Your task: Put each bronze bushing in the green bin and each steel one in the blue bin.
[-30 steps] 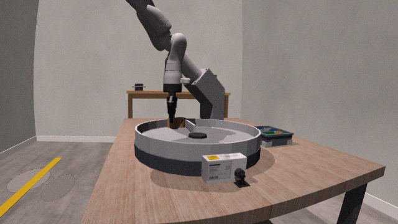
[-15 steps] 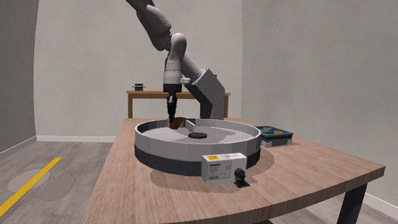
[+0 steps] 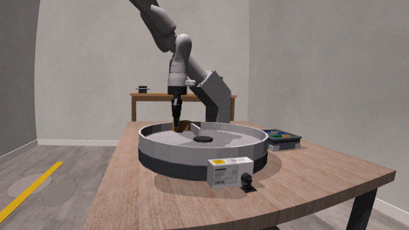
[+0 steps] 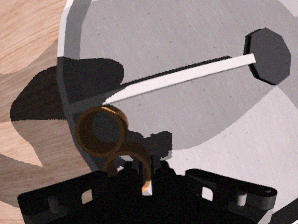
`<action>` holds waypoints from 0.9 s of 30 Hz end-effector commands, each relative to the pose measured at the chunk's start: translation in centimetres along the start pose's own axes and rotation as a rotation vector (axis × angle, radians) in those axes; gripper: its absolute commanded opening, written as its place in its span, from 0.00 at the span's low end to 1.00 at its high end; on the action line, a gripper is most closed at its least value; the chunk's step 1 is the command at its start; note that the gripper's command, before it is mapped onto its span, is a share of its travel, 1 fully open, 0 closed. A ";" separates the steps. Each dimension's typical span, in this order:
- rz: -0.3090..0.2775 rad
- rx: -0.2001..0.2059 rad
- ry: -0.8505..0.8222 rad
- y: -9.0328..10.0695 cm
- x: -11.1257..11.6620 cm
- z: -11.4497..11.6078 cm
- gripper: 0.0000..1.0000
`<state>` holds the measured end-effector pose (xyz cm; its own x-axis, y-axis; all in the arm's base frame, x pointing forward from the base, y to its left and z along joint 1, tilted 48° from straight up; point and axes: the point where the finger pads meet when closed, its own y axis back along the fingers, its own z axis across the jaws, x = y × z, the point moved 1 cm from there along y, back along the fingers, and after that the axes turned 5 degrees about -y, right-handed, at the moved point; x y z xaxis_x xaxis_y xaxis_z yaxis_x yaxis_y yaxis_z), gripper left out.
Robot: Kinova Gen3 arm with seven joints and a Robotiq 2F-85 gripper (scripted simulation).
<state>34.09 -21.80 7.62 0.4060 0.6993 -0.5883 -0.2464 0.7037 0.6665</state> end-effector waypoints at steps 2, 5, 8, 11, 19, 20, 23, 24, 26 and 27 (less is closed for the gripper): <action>0.001 -0.001 0.000 0.0 0.0 0.0 0.00; 0.001 -0.001 0.000 0.0 0.0 0.0 0.00; 0.001 -0.001 0.000 0.0 0.0 0.0 0.00; 0.001 -0.001 0.000 0.0 0.0 0.0 0.00; 0.001 0.002 0.001 0.3 0.0 0.0 0.00; 0.001 0.002 0.001 0.3 0.0 0.0 0.00; 0.001 0.003 0.002 0.5 0.0 0.0 0.00; 0.001 0.004 0.002 0.5 0.0 0.0 0.00; 0.000 0.005 0.002 0.6 0.0 0.0 0.00; 0.000 0.005 0.002 0.6 0.0 0.0 0.00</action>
<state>33.98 -21.45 7.94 0.4043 0.6988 -0.5901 -0.2405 0.7037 0.6686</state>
